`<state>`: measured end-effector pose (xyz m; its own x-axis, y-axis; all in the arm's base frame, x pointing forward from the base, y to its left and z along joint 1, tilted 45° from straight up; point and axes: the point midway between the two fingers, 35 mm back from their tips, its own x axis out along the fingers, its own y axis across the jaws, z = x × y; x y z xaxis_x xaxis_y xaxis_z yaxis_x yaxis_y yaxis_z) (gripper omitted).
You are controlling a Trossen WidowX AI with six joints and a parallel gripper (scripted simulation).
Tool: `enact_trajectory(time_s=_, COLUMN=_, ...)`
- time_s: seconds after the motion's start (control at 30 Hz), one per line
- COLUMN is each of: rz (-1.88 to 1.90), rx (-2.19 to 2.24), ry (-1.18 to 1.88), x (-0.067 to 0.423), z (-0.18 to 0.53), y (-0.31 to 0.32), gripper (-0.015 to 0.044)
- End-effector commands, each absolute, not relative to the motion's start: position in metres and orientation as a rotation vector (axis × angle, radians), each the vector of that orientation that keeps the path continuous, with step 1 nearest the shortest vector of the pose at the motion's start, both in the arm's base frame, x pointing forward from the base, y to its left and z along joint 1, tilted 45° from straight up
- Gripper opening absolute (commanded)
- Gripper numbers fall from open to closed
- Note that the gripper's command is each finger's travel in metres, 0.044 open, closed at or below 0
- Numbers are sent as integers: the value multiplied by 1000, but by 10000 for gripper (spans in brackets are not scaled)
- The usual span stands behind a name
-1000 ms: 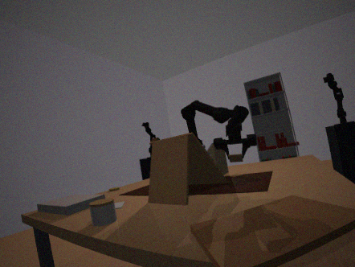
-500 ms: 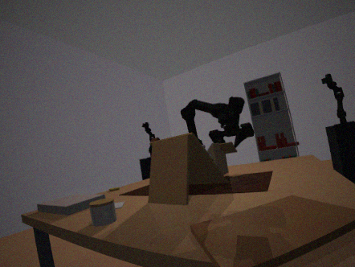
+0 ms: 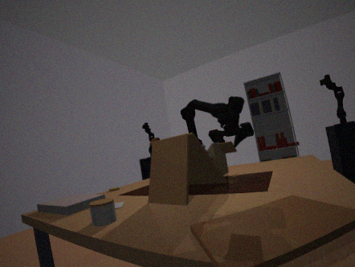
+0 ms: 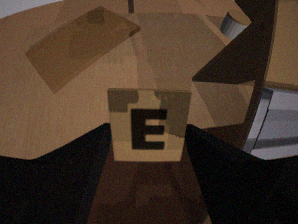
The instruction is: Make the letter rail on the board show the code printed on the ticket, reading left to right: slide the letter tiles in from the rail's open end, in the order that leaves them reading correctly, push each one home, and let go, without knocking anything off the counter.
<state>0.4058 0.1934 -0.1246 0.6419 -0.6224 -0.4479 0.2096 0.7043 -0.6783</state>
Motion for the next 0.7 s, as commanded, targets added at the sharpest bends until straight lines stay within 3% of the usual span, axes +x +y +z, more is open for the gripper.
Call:
enact_trajectory(time_s=0.0, rz=-515, rx=-627, ry=724, x=405, z=-123, y=192, gripper=0)
enact_trajectory(time_s=0.67, rz=-515, rx=-627, ry=724, x=402, z=-119, y=185, gripper=0)
